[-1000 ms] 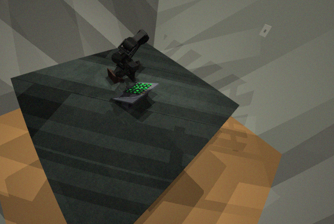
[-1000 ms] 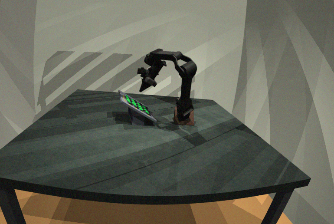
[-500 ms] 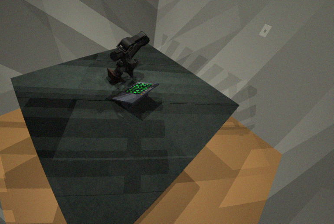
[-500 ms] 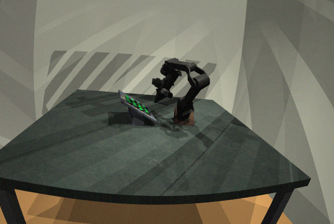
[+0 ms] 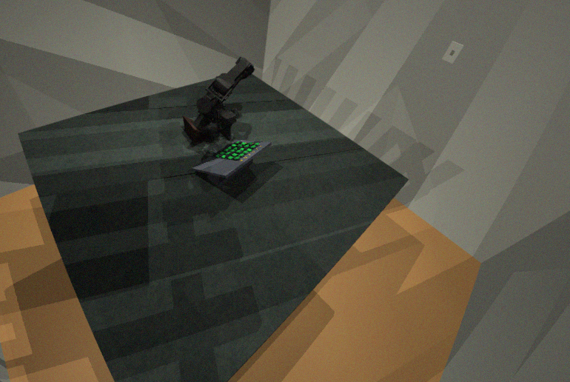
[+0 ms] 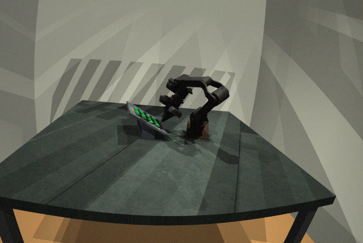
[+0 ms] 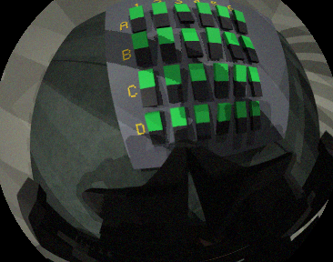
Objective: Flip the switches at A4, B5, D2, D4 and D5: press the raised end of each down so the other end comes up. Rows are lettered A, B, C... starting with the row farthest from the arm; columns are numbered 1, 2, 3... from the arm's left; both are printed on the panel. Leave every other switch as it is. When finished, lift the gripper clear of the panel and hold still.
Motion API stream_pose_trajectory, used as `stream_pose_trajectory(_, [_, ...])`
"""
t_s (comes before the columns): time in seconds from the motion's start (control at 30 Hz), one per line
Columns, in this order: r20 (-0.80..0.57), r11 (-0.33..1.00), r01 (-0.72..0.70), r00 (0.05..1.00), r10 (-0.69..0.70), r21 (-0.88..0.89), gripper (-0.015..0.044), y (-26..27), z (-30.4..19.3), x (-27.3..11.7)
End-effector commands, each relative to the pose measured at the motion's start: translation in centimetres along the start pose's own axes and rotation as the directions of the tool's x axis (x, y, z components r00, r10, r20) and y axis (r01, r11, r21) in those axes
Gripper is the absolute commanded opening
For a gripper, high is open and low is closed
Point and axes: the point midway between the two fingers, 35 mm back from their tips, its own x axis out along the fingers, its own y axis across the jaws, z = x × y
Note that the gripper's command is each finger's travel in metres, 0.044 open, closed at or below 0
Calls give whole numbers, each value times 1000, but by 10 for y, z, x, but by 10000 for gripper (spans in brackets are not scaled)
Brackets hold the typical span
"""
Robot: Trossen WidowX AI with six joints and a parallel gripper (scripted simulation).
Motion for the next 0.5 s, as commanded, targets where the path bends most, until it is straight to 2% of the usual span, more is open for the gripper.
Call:
stream_pose_trajectory(0.0, [3,1000,-5,1000,5,9,0,1,-2,5])
stream_pose_trajectory(0.47, [3,1000,-4,1000,4,9,0,1,-2,18])
